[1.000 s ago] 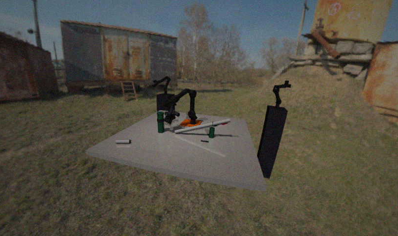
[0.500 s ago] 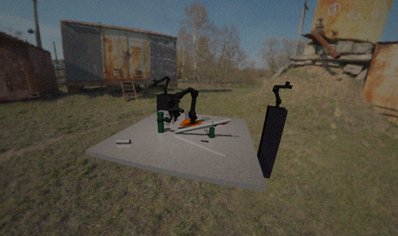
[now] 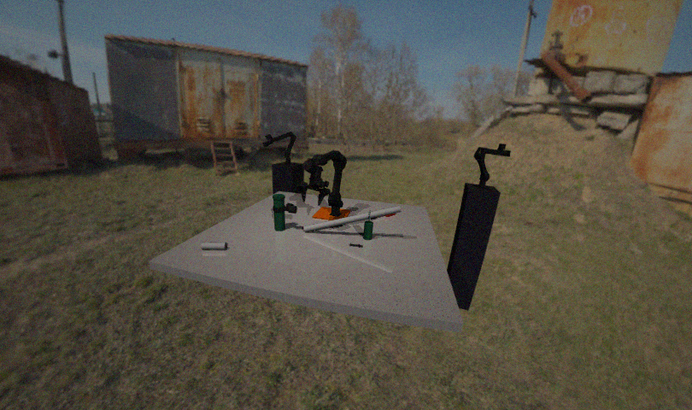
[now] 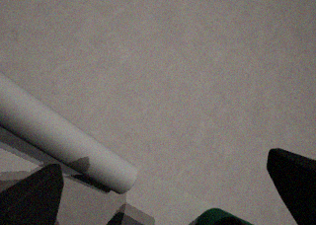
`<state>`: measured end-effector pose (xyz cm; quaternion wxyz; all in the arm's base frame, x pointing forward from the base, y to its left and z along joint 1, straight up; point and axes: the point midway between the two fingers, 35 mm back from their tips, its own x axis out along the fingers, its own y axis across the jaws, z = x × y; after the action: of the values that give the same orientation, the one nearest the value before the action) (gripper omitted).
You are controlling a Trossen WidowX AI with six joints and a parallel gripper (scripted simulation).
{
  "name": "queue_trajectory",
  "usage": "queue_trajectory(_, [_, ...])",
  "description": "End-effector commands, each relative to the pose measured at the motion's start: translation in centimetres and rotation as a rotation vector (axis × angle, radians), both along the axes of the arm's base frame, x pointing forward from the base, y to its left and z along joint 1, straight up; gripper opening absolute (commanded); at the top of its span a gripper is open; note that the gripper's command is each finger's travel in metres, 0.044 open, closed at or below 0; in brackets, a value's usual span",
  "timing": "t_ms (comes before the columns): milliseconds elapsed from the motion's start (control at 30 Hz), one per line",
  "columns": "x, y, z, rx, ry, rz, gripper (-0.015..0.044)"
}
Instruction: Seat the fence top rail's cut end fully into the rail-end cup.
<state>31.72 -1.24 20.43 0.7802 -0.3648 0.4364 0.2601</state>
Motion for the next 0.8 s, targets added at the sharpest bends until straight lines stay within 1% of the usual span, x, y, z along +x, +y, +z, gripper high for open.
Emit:
queue_trajectory(0, [-2.4,4.1,4.0,0.294,0.027,-0.558,0.044])
queue_trajectory(67, [-3.0,4.8,4.7,0.361,0.033,-0.674,0.044])
queue_trajectory(133, [-3.3,5.0,4.9,0.384,0.035,-0.715,0.044])
queue_trajectory(633, [-3.2,5.0,4.8,0.39,0.041,-0.729,0.044])
queue_trajectory(700, [-3.1,5.2,4.4,0.414,0.069,-0.795,0.044])
queue_trajectory(767, [-2.8,5.5,3.7,0.454,0.119,-0.917,0.044])
